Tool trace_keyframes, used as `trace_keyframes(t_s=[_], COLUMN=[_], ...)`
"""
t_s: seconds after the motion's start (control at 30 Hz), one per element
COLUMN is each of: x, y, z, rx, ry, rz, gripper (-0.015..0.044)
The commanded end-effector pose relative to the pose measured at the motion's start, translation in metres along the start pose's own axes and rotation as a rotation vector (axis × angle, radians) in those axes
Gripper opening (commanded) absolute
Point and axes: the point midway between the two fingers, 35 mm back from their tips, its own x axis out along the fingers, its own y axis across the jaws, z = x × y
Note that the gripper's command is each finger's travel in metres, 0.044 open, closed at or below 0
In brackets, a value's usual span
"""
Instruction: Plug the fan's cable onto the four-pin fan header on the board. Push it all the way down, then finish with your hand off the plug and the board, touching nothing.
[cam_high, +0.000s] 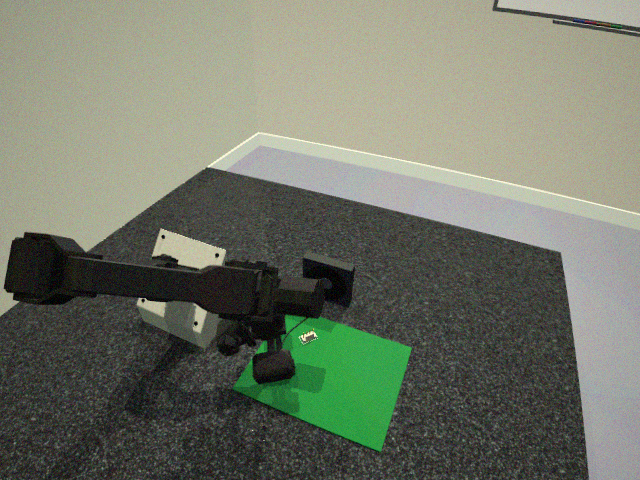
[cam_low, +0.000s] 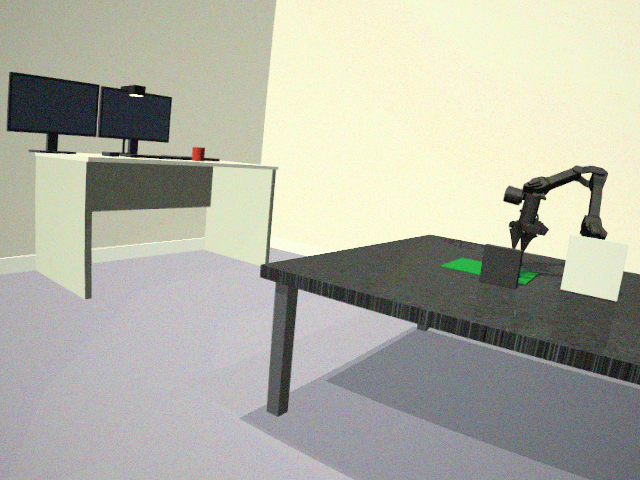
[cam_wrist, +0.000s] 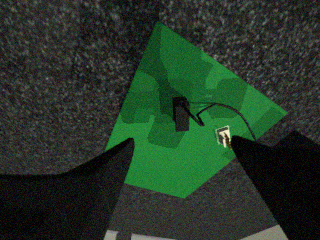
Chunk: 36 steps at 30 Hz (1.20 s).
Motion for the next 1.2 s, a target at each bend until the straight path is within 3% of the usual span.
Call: trace_keyframes(t_s=[0.0,1.17], x=[-0.005,0.055], y=[-0.013,-0.009], z=[-0.001,0.010], rx=[-0.051,-0.051], ry=[-0.065,-0.066], rz=[0.052,0.054], gripper=[0.0440,0.0440])
